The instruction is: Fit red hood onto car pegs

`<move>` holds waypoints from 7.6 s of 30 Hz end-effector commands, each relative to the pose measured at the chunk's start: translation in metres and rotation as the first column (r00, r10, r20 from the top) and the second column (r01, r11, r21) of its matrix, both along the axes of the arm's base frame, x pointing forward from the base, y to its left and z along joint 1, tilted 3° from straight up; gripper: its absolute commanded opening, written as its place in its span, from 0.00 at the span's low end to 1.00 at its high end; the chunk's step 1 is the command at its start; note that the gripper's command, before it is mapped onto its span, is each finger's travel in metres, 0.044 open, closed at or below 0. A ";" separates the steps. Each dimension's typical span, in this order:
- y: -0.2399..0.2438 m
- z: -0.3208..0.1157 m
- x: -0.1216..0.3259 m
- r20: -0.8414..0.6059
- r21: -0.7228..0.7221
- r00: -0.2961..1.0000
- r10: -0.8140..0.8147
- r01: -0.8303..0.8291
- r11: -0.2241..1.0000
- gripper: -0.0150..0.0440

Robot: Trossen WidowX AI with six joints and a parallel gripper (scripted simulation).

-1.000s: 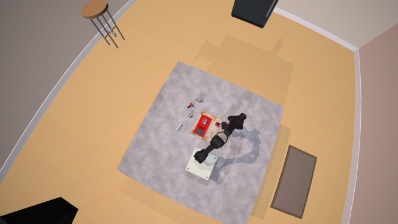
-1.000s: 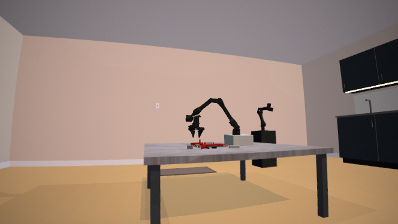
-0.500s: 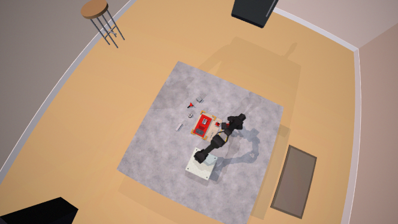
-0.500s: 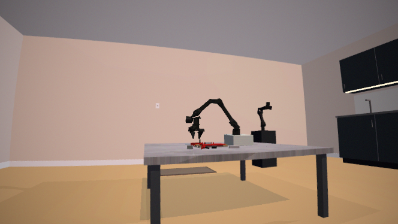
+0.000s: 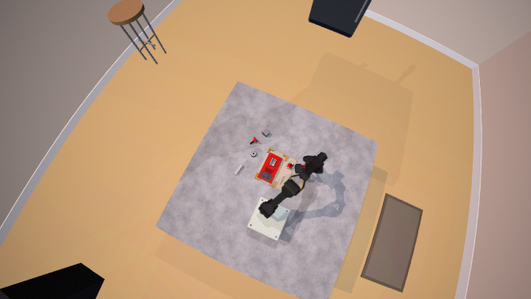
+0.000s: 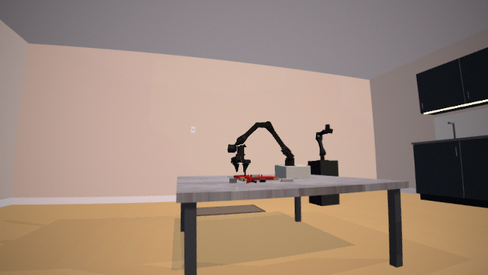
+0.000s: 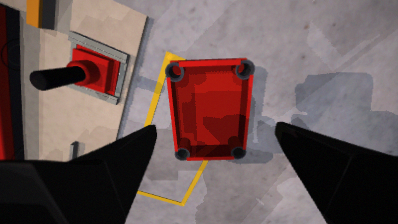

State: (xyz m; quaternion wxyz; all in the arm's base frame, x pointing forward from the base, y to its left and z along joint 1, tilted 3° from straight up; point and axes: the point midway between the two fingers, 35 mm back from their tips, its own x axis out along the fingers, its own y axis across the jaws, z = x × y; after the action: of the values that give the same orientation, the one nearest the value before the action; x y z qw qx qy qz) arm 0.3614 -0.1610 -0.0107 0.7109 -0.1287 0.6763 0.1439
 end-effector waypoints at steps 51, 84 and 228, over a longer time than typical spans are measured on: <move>0.003 -0.031 -0.001 -0.010 0.008 1.000 0.004 -0.004 1.000 1.00; 0.002 -0.021 0.000 -0.006 0.003 1.000 0.002 -0.002 1.000 0.36; -0.018 -0.003 0.002 0.502 0.295 0.714 -0.488 0.389 0.873 1.00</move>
State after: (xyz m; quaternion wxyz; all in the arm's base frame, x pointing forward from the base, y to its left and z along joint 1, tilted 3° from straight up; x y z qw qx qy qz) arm 0.3695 -0.1771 -0.0102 0.8308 0.0532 0.5538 -0.0134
